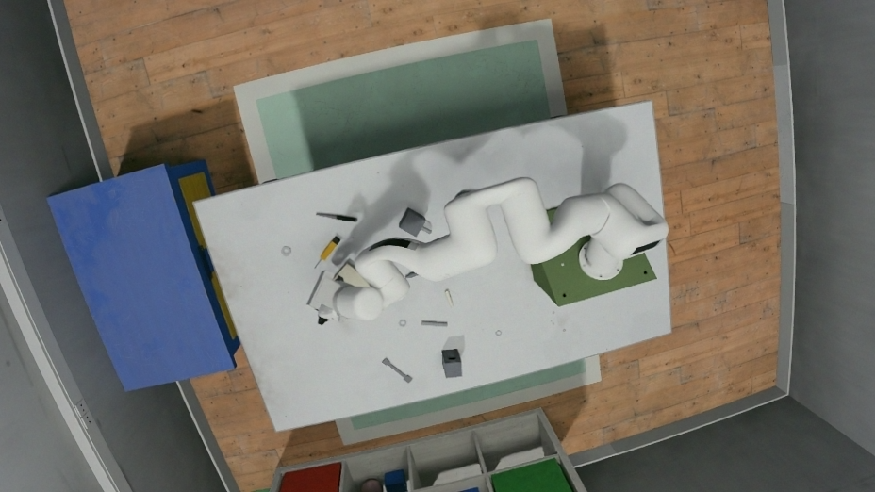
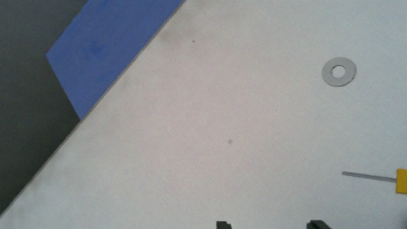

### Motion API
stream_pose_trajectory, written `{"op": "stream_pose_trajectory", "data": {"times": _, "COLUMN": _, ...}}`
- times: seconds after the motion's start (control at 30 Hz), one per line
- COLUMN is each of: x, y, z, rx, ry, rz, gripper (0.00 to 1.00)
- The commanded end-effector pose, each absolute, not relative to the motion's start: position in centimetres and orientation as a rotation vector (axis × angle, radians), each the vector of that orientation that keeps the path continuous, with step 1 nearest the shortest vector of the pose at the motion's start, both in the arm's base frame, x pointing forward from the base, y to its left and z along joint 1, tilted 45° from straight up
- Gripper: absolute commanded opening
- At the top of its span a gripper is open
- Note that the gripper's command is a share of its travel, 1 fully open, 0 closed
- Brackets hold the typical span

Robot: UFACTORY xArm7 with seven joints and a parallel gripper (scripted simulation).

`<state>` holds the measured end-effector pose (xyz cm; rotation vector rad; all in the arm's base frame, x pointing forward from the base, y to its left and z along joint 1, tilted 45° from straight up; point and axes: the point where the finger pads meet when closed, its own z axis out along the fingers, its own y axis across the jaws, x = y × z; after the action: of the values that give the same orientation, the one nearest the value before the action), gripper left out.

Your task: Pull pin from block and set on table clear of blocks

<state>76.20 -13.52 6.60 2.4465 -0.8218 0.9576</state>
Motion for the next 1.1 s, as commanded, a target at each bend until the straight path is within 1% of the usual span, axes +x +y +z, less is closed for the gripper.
{"op": "stream_pose_trajectory", "data": {"times": 0.0, "x": 76.7, "y": -12.0, "z": 7.8, "rx": 2.448, "ry": -0.784, "rz": 0.977, "gripper": 0.43}}
{"op": "stream_pose_trajectory", "data": {"times": 0.17, "x": 76.8, "y": -9.8, "z": 8.2, "rx": 2.441, "ry": -0.714, "rz": 0.975, "gripper": 0.43}}
{"op": "stream_pose_trajectory", "data": {"times": 0.33, "x": 75.2, "y": -8.2, "z": 6.0, "rx": 2.402, "ry": -0.735, "rz": 0.925, "gripper": 0.43}}
{"op": "stream_pose_trajectory", "data": {"times": 0.53, "x": 71.4, "y": -7.8, "z": 2.5, "rx": 2.287, "ry": -0.903, "rz": 0.856, "gripper": 0.43}}
{"op": "stream_pose_trajectory", "data": {"times": 0.6, "x": 71.4, "y": -7.8, "z": 2.5, "rx": 2.287, "ry": -0.903, "rz": 0.856, "gripper": 0.43}}
{"op": "stream_pose_trajectory", "data": {"times": 0.83, "x": 66.1, "y": -10.0, "z": -0.2, "rx": 2.066, "ry": -1.224, "rz": 0.815, "gripper": 0.43}}
{"op": "stream_pose_trajectory", "data": {"times": 1.07, "x": 60.4, "y": -12.2, "z": -0.9, "rx": 1.743, "ry": -1.556, "rz": 0.842, "gripper": 0.43}}
